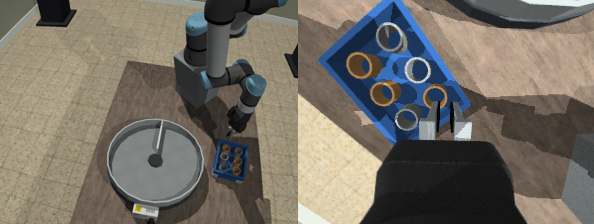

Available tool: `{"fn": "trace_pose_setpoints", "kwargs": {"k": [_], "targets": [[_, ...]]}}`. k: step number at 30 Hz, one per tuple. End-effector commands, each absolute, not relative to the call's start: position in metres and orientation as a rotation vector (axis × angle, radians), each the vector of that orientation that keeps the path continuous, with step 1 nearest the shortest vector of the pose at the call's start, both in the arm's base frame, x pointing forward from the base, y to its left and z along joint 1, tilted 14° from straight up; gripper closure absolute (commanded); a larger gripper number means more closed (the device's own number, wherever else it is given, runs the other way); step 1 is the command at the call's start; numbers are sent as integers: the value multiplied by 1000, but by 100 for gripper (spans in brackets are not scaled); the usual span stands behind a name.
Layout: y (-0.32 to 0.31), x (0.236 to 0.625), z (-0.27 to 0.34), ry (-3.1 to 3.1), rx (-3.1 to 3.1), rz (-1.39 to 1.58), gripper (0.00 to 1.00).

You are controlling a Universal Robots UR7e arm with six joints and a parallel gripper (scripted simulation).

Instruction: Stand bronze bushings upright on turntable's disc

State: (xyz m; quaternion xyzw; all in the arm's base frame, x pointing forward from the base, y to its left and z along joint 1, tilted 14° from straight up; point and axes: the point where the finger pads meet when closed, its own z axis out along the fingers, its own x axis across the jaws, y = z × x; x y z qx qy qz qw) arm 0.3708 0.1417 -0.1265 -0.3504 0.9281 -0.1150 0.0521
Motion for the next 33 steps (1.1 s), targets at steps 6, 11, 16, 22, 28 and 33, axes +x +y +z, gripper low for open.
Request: {"fn": "trace_pose_setpoints", "kwargs": {"k": [6,11,16,22,28,33], "targets": [[138,375,-149,2822,-1065,-350,64],[135,378,-163,2822,-1065,-350,64],[133,380,-176,2822,-1065,-350,64],[132,382,-185,2822,-1065,-350,64],[131,382,-185,2822,-1065,-350,64],[131,382,-185,2822,-1065,-350,64]]}}
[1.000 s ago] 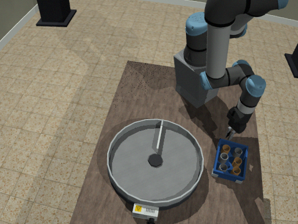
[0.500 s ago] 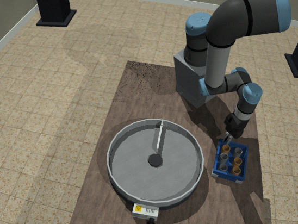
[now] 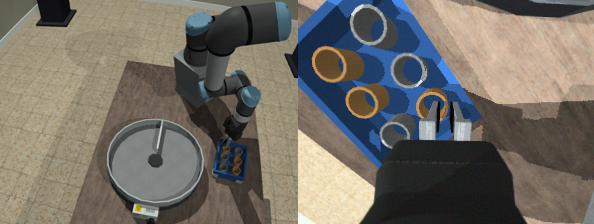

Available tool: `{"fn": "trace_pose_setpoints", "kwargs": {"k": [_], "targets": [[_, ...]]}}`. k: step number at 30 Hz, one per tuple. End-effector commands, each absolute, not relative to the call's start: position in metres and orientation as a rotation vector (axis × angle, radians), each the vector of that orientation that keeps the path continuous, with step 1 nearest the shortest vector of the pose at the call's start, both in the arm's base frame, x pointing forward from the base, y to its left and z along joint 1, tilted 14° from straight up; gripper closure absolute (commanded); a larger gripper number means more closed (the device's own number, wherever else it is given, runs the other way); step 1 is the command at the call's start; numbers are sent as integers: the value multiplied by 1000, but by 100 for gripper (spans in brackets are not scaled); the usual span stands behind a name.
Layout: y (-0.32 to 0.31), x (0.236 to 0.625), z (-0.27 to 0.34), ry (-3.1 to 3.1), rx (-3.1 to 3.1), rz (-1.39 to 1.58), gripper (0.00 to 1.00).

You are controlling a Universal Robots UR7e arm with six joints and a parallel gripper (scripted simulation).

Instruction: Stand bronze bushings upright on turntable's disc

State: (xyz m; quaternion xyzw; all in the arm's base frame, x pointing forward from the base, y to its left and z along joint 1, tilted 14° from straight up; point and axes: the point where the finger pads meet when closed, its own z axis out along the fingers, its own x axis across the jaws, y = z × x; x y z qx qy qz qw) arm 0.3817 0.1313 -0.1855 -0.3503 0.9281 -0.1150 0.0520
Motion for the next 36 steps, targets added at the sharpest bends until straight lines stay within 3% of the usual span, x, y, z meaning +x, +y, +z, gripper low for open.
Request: {"fn": "trace_pose_setpoints", "kwargs": {"k": [1,36], "targets": [[131,382,-185,2822,-1065,-350,64],[130,383,-192,2822,-1065,-350,64]]}}
